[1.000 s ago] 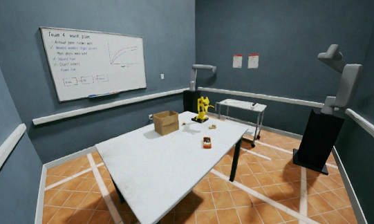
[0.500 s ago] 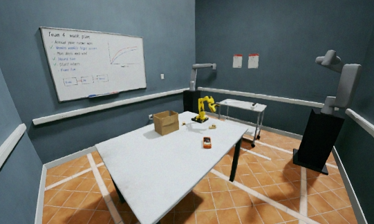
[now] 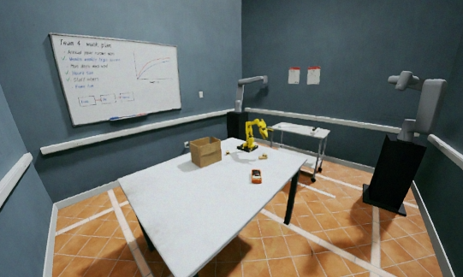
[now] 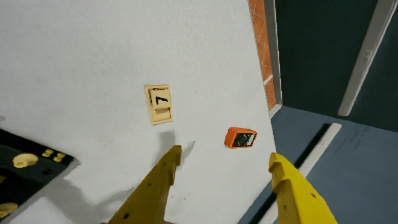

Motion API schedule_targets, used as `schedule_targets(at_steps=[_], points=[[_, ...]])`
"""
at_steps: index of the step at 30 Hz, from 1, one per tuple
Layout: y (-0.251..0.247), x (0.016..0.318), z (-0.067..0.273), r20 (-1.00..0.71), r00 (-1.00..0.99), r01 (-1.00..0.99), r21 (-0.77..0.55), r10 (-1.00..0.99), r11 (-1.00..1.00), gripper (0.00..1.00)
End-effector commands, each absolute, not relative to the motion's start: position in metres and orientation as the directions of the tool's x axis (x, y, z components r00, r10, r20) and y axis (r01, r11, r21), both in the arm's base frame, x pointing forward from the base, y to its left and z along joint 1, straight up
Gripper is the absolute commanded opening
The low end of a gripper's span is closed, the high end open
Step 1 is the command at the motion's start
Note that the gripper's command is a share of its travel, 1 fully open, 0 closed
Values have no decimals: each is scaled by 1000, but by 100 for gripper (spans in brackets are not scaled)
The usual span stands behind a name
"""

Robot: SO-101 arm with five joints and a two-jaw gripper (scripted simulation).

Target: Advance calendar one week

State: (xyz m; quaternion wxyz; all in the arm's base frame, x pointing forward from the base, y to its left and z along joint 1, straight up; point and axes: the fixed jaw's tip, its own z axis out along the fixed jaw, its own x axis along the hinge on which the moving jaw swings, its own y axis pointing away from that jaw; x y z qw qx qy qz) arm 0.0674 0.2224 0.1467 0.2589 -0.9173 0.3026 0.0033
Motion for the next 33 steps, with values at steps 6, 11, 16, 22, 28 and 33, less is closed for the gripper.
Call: schedule_targets(at_steps=[6,11,16,22,28,33], points=[[225,65,129,-140,813,-570,-391,-565,-723,35],[224,65,101,-97,808,-583,-270,-581,-766,35],[222,64,82,-66,806,-589,-185,-588,-786,35],[214,62,54,-18,804,-594,-50,-594,-803,35],[212,61,45,-3,804,-595,-9,-595,-804,35],[212,56,42,6,808,-589,17,-589,-808,35]])
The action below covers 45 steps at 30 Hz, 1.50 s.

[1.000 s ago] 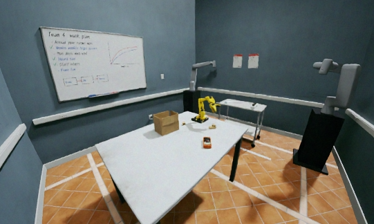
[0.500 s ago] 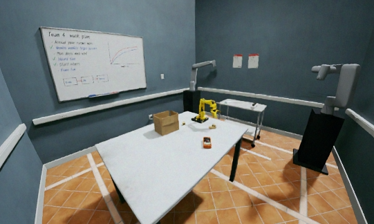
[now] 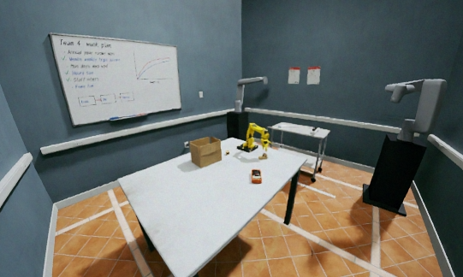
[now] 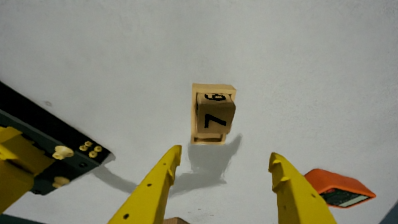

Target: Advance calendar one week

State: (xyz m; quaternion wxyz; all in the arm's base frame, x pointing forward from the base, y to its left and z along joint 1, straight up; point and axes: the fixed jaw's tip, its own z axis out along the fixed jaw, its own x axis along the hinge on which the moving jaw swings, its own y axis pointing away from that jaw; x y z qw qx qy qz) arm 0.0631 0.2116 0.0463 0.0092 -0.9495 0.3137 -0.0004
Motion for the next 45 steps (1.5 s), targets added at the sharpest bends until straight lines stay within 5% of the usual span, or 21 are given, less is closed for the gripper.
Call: schedule_targets(at_steps=[1,45], points=[[212,56,42,6,808,-589,17,-589,-808,35],[213,57,13,6,808,-589,17,-589,-808,35]])
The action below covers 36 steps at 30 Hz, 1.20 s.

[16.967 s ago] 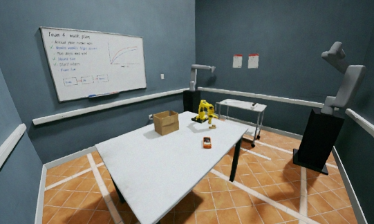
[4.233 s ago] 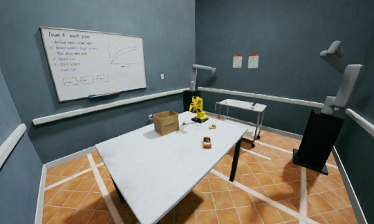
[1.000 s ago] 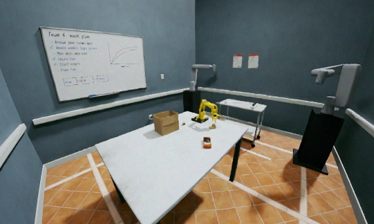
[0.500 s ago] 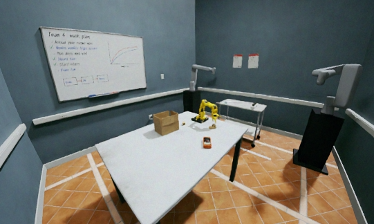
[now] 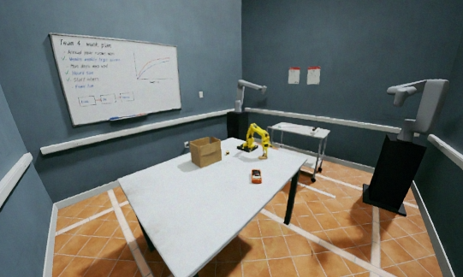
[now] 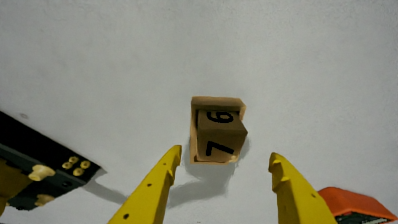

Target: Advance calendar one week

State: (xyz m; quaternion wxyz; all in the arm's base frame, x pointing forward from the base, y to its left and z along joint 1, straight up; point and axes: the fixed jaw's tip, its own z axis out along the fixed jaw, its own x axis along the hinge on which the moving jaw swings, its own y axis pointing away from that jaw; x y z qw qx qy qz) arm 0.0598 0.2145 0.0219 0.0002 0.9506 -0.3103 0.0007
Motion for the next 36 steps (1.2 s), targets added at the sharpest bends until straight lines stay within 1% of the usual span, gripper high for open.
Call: schedule_targets(at_steps=[1,13,26,36], points=[[213,57,11,6,808,-589,17,-589,-808,35],[212,56,3,6,808,-589,17,-589,-808,35],[212,57,2,6,808,-589,17,-589,-808,35],[214,58,2,6,808,-589,17,-589,-808,32]])
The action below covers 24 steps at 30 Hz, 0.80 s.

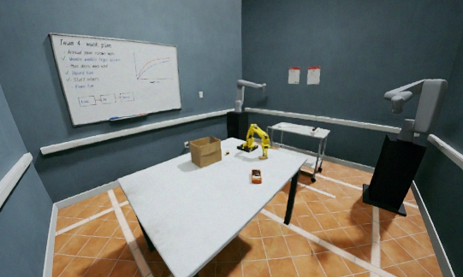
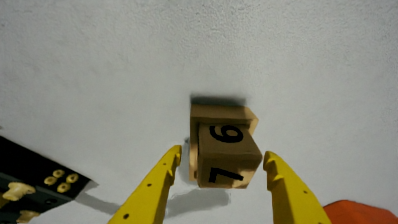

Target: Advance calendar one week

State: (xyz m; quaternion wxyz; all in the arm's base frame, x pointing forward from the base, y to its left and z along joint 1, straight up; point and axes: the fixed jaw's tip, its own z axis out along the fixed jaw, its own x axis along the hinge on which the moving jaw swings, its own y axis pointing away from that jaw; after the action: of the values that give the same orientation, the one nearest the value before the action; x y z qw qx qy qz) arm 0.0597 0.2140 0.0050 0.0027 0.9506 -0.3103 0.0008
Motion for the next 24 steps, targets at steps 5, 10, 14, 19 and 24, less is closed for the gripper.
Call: schedule_targets(at_steps=[5,10,14,19,24], points=[[215,58,2,6,808,-589,17,-589,-808,30],[217,60,2,6,808,-589,17,-589,-808,27],[218,61,2,6,808,-589,17,-589,-808,25],[219,61,2,6,808,-589,17,-589,-808,23],[220,62,2,6,808,-589,17,-589,-808,21]])
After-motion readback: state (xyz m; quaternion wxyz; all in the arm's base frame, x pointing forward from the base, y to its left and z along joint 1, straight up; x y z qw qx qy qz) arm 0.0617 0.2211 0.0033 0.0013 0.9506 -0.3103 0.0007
